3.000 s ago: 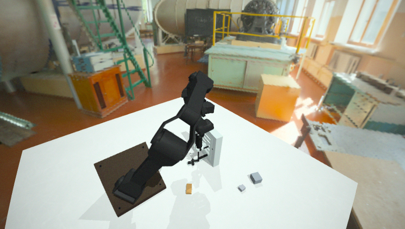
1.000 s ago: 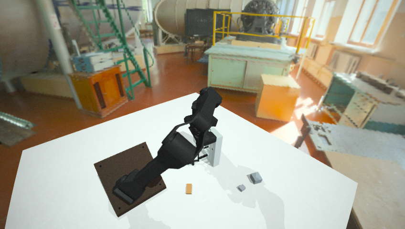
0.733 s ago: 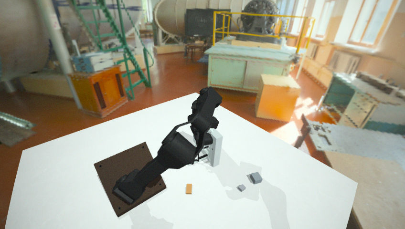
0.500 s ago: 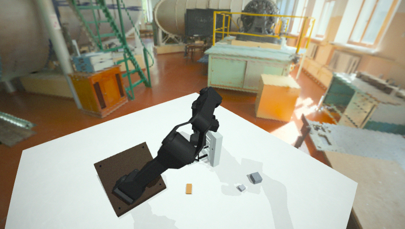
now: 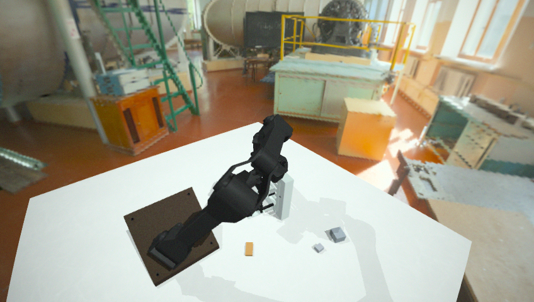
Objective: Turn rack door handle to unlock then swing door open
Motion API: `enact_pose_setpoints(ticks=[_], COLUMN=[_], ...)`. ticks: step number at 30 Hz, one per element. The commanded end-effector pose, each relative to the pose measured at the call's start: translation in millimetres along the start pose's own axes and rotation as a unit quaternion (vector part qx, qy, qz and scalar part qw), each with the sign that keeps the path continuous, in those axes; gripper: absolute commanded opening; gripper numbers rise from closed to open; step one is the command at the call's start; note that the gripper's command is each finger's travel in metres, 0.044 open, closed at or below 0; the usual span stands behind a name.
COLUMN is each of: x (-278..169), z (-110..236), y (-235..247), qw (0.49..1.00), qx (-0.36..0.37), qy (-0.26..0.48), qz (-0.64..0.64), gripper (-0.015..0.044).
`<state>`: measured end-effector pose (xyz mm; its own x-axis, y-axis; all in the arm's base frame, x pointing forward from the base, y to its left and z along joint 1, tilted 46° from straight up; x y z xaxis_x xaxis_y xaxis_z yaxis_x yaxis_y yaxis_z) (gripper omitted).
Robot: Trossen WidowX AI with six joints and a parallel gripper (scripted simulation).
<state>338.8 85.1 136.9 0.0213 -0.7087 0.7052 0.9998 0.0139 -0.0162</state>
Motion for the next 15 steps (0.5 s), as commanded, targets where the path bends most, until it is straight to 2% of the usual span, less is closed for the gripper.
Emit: enact_pose_setpoints(ticks=[1, 9, 15], x=[-0.4, -0.4, -0.4], z=[-1.4, -1.4, -1.4], y=[0.3, 0.3, 0.3], qw=[0.994, 0.955, 0.950], qx=[-0.002, -0.002, -0.002], qy=[-0.001, -0.001, -0.001], qz=[-0.109, -0.297, -0.313], gripper=[0.0016, 0.0016, 0.0016])
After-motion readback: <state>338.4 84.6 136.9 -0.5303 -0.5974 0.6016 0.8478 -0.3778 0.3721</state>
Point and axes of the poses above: the point midway between the two fingers, 35 mm back from their tips, its own z axis back along the fingers, its own y axis across the jaws, x = y × z, the point moved 6 cm from there along z, back along the fingers, and after that the axes turned 3 degrees about -z, right-handed, at the moved point
